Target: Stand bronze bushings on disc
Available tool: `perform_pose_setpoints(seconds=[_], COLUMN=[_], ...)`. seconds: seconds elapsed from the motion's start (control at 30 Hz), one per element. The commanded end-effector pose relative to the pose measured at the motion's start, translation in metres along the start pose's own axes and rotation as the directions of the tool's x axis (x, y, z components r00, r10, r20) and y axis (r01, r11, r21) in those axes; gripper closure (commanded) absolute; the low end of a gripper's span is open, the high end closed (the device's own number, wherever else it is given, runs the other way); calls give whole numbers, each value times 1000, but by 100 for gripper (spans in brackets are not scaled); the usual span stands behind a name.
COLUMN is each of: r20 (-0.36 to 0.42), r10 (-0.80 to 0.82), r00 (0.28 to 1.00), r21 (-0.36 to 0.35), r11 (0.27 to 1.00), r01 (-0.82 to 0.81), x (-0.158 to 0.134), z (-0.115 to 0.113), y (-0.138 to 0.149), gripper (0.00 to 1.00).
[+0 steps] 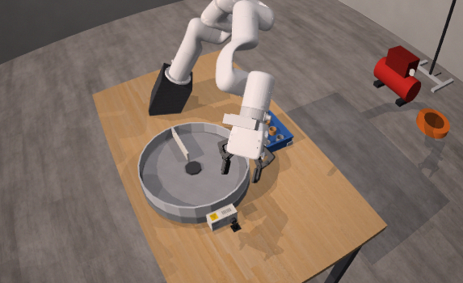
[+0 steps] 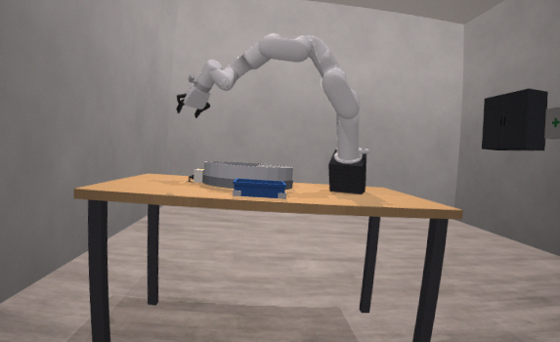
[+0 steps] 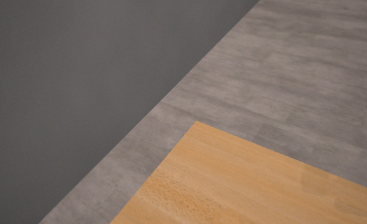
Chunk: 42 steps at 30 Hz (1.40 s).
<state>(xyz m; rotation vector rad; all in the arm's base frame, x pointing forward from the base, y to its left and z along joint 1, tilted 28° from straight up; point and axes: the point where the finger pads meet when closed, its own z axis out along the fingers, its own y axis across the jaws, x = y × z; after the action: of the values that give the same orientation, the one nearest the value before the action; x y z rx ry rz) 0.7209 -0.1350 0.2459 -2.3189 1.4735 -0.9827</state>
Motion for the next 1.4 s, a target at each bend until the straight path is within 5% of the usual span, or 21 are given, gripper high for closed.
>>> perform_pose_setpoints(seconds=[0.0, 0.4, 0.47, 0.5, 0.63, 0.87, 1.03, 1.17, 1.37], r20=[61, 256, 256, 303, 303, 420, 449, 517, 529], r10=[44, 238, 238, 292, 292, 433, 468, 550, 563], r00=[997, 937, 937, 907, 907, 798, 761, 656, 635], r21=[-83, -307, -307, -348, -348, -432, -449, -478, -482], r11=[996, 939, 939, 920, 920, 868, 855, 821, 815], r01=[-39, -155, -155, -180, -180, -243, -261, -311, -321], x=[-2, -46, -46, -63, -75, -137, -156, -205, -214], z=[-12, -40, -40, -50, -60, -98, -109, -138, -143], y=[68, 198, 198, 227, 250, 316, 331, 359, 364], gripper=[0, 0, 0, 0, 0, 0, 0, 0, 0])
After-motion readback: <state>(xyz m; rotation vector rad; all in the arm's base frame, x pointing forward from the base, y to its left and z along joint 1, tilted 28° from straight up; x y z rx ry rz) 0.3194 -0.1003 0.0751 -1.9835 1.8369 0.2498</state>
